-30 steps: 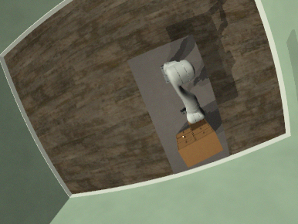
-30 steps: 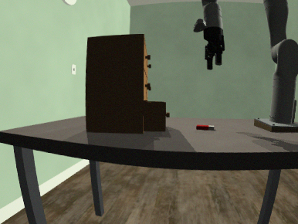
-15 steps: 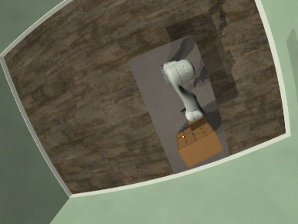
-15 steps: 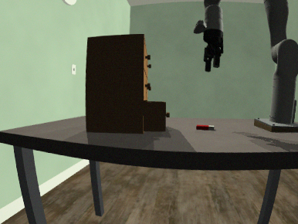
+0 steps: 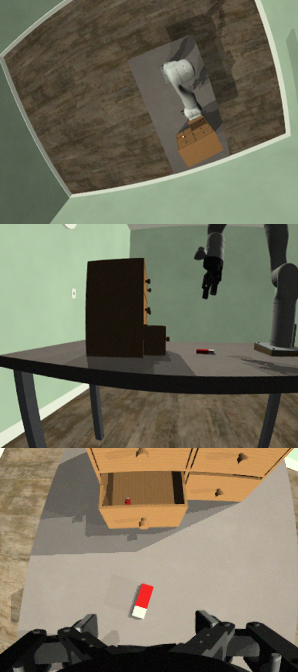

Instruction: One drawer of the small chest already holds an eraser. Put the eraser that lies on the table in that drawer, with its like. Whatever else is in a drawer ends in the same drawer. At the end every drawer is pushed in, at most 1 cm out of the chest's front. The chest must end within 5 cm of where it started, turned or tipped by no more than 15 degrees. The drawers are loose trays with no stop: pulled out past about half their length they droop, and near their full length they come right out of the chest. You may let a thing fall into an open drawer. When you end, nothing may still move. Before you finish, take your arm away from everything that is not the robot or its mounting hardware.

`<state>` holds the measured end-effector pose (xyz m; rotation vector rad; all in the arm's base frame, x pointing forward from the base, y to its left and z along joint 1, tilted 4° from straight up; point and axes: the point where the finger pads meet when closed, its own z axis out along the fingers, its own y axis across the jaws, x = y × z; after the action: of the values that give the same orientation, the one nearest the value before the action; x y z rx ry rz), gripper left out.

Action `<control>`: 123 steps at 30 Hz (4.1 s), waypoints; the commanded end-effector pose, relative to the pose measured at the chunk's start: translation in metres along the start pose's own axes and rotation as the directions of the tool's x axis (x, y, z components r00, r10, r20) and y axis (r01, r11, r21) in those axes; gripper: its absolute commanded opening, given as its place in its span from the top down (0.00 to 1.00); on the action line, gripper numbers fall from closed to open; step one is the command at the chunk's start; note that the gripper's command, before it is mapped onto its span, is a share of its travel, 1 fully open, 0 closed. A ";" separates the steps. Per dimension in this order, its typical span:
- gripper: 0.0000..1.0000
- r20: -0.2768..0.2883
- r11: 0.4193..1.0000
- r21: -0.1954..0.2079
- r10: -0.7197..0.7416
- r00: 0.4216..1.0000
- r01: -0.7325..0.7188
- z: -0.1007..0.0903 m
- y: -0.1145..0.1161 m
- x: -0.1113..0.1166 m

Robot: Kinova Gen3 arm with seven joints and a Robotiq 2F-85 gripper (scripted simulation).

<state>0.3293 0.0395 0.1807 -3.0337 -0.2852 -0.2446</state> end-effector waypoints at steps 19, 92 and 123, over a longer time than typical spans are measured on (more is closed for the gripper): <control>0.00 -0.141 1.000 0.001 0.001 0.990 -0.001 0.028 0.000 0.012; 0.00 -0.407 1.000 -0.002 0.000 0.913 -0.001 0.079 0.001 0.040; 1.00 -0.418 1.000 0.000 0.001 0.908 -0.001 0.081 0.000 0.041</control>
<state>0.3809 0.0545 0.1074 -2.8785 -0.2469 -0.8766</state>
